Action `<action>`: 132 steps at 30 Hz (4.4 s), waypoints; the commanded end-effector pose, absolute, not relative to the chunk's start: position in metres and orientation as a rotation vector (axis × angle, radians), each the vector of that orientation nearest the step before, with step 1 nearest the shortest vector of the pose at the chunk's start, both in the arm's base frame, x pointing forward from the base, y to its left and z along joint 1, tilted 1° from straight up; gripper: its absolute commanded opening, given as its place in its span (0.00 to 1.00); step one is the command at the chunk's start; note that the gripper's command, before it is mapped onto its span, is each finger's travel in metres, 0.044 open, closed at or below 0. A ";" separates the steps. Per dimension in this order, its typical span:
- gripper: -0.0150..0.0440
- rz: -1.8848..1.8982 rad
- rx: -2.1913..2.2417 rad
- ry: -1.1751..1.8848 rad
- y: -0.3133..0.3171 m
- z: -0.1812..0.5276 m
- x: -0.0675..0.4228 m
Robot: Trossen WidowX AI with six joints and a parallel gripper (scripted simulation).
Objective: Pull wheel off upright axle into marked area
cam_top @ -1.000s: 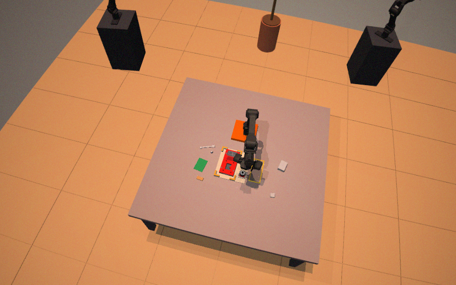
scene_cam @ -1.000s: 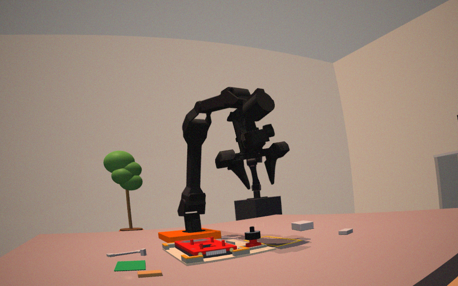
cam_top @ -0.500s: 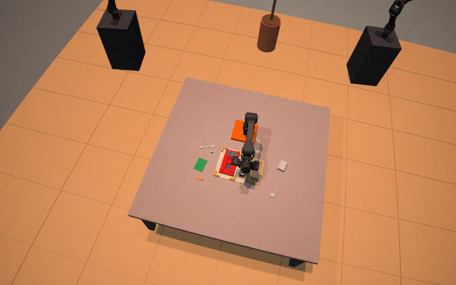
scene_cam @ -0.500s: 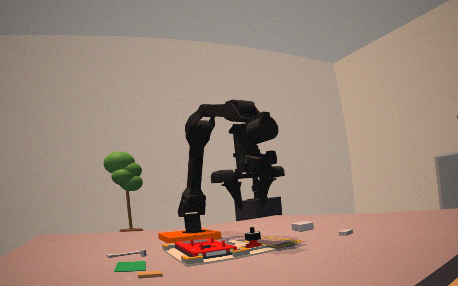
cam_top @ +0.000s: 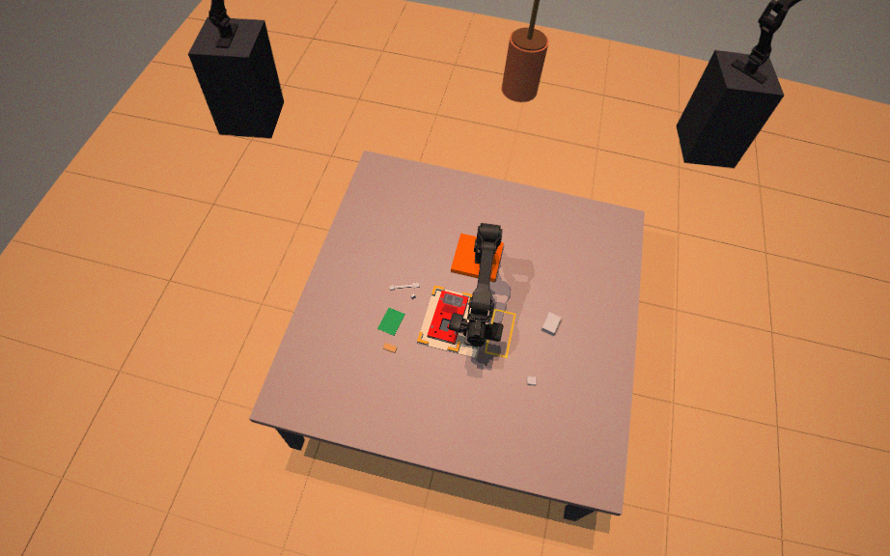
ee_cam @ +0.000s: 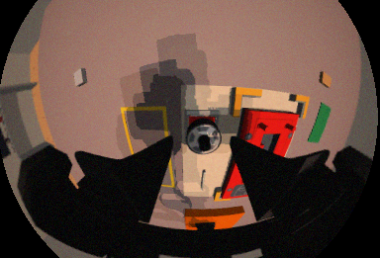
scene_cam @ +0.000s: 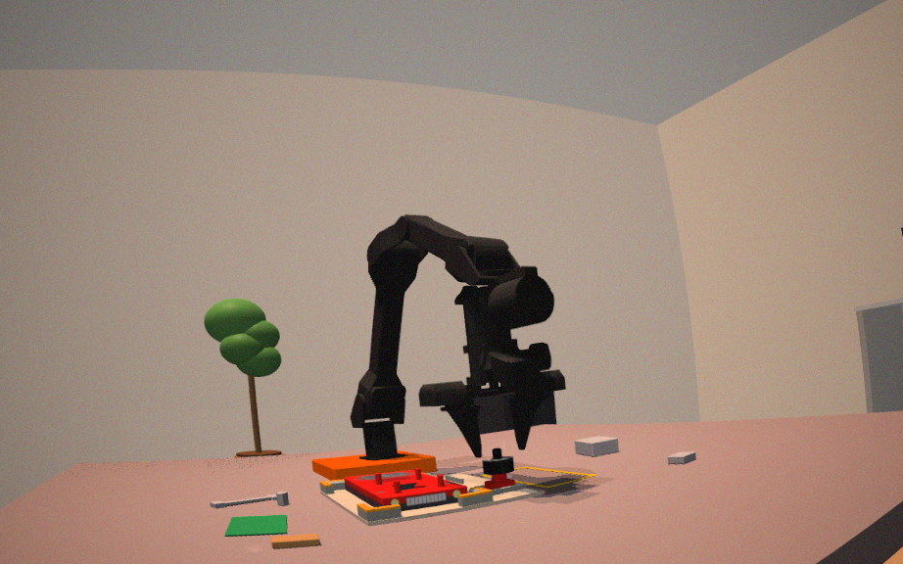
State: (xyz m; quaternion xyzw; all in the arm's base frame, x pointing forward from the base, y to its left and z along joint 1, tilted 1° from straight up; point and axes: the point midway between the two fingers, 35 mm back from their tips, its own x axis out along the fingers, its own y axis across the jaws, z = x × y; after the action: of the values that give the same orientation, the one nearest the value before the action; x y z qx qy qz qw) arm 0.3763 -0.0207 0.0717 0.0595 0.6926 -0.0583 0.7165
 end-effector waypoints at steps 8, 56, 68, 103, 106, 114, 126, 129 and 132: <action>0.63 -0.130 0.132 1.547 -0.022 0.055 0.373; 0.25 -0.130 0.129 1.546 -0.022 0.067 0.373; 0.25 -0.130 0.128 1.545 -0.022 0.071 0.373; 0.25 -0.130 0.125 1.544 -0.021 0.083 0.373; 0.25 -0.130 0.125 1.544 -0.021 0.084 0.373; 0.25 -0.130 0.124 1.543 -0.021 0.086 0.373; 0.25 -0.130 0.123 1.543 -0.021 0.090 0.372; 0.25 -0.130 0.123 1.543 -0.021 0.091 0.372; 0.25 -0.130 0.123 1.542 -0.021 0.092 0.372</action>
State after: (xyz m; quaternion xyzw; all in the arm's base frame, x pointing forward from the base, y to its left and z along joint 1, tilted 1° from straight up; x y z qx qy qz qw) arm 0.3714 -0.0211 0.0892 0.0576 0.6975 -0.0588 0.7119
